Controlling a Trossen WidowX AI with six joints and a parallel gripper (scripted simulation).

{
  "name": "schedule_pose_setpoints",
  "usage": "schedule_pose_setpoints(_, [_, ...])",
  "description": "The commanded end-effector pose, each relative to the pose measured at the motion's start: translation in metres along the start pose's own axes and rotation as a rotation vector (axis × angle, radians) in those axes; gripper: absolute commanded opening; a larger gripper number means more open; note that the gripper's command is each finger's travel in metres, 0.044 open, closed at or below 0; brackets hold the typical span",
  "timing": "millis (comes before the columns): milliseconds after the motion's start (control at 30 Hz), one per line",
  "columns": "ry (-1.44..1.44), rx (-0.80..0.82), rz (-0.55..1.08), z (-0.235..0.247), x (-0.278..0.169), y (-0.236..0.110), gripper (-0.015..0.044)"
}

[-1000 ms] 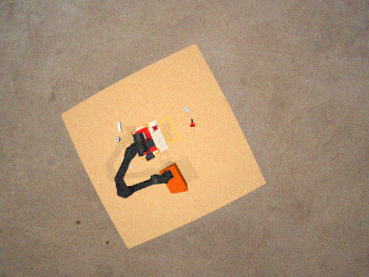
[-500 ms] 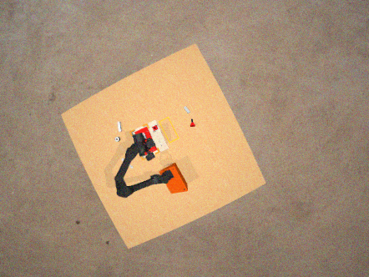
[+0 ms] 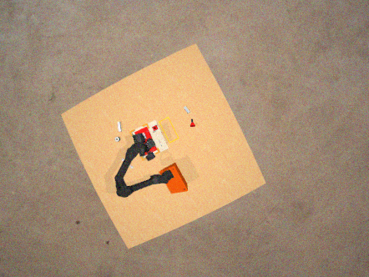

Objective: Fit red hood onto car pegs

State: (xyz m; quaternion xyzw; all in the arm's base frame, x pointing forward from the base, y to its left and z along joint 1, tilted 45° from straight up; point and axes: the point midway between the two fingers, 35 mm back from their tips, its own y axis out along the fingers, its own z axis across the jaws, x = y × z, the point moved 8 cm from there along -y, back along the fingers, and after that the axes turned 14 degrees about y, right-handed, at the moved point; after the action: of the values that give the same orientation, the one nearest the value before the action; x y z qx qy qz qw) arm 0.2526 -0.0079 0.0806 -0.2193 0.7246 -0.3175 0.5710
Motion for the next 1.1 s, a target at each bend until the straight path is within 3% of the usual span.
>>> schedule_pose_setpoints(0, [0.008,-0.005,0.005,0.0,0.0,0.004,0.044])
schedule_pose_setpoints(967, [0.008,-0.005,0.005,0.0,0.0,0.018,0.044])
schedule_pose_setpoints(1067, [-0.001,0.001,0.001,0.0,0.0,0.014,0.0361])
